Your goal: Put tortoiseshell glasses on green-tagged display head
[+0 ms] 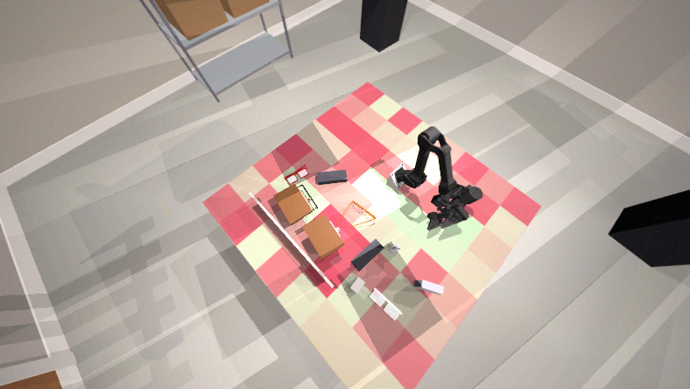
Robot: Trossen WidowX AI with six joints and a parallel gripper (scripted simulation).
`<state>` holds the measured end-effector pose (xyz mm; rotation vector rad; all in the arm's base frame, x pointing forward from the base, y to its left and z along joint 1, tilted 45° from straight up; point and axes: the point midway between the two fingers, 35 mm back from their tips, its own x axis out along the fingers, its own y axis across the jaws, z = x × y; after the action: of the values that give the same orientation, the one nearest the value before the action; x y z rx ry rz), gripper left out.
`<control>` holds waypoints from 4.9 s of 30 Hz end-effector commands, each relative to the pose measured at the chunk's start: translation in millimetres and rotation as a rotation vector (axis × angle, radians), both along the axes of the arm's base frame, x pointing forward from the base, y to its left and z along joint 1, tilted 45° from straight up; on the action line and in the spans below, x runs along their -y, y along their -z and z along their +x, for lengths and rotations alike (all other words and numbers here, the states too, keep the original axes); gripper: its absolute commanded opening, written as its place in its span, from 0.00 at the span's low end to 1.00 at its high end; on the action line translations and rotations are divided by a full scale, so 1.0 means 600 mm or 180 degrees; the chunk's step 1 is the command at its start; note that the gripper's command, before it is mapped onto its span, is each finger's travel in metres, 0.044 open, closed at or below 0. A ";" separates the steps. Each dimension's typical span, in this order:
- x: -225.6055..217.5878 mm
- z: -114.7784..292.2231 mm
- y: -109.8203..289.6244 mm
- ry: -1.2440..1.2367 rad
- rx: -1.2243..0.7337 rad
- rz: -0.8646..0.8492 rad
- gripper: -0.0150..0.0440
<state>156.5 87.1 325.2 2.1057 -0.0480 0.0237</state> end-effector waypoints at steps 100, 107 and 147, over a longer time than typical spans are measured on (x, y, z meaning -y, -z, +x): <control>0.159 0.205 0.594 -0.3618 -0.3888 0.0063 0.46; 0.146 0.201 0.607 -0.3621 -0.3886 0.0066 0.46; 0.140 0.203 0.612 -0.3635 -0.3887 0.0052 0.25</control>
<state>278.2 3.8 -42.8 1.5724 1.8163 -0.5590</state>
